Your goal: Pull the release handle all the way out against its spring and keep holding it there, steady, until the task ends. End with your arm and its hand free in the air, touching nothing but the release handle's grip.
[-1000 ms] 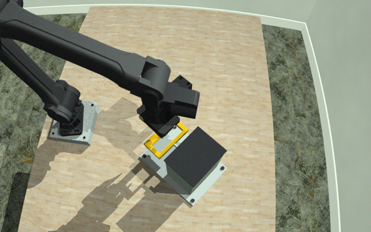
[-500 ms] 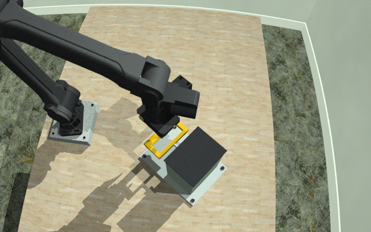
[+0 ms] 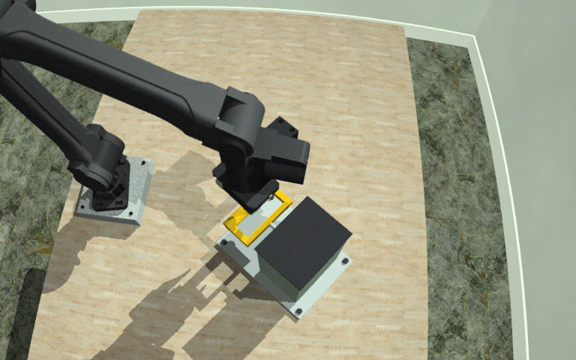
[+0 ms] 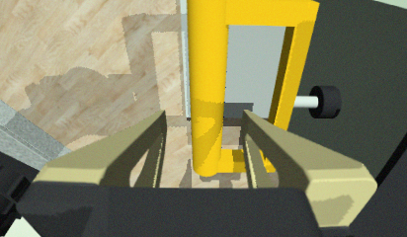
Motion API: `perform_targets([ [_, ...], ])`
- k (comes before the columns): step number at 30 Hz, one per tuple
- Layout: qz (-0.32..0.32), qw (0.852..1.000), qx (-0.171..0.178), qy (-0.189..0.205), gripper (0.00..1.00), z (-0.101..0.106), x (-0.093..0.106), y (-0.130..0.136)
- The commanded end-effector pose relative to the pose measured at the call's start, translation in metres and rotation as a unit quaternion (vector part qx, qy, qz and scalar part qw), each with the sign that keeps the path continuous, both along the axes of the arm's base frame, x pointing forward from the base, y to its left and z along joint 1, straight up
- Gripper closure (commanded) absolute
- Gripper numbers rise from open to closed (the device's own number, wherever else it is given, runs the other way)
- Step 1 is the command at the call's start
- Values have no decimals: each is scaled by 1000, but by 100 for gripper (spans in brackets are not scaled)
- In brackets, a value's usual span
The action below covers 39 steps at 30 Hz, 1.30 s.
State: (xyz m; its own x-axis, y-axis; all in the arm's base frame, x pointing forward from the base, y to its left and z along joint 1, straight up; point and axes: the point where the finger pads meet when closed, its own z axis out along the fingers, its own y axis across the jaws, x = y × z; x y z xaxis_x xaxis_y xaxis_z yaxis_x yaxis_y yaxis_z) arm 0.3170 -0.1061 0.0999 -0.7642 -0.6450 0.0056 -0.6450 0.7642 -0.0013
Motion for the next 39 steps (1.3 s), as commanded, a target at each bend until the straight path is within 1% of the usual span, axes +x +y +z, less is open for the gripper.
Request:
perform_targets([
  [1,1,1000,-1,-4,53,2,3,-2],
  [39,1,1000,0,-3,53,2,6,-4],
])
